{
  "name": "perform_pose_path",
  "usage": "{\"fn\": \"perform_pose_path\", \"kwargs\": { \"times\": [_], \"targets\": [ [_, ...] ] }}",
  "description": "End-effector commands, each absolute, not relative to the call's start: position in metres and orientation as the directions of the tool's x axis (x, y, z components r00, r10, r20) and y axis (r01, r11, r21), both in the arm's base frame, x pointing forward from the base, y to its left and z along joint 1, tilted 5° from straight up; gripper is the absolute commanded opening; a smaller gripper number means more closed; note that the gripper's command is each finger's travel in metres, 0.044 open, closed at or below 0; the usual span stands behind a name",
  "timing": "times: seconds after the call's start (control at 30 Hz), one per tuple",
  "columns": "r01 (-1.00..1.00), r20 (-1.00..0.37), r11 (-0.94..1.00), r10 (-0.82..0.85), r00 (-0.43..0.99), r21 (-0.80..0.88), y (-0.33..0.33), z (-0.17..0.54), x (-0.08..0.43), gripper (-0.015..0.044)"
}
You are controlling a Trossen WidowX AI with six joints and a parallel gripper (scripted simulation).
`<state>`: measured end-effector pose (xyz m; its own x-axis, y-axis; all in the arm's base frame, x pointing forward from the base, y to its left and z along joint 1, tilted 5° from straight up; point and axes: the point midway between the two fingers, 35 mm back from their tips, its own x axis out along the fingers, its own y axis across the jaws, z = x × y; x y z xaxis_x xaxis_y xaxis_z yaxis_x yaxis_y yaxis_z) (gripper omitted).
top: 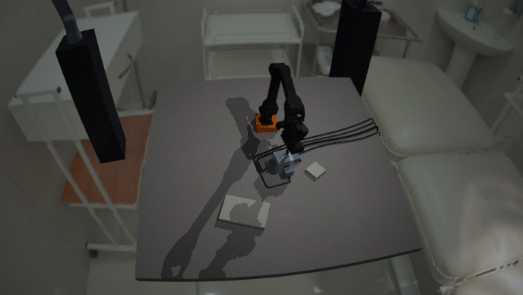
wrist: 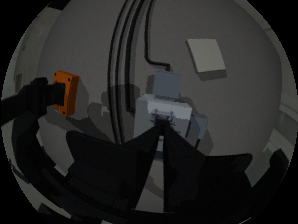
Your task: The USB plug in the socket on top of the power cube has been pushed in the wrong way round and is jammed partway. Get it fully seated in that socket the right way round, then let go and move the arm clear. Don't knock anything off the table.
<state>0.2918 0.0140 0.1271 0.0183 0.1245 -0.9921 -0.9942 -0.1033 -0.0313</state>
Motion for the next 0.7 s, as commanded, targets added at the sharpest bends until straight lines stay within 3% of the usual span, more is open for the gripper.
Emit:
{"fn": "perform_pose_path", "kwargs": {
  "times": [0.0, 0.67],
  "targets": [
    [-0.994, -0.991, -0.1, 0.129, 0.019, -0.032, 0.0148, 0.1262, 0.292, 0.0],
    [-0.994, -0.991, -0.1, 0.129, 0.019, -0.032, 0.015, 0.1238, 0.292, 0.0]
  ]
}}
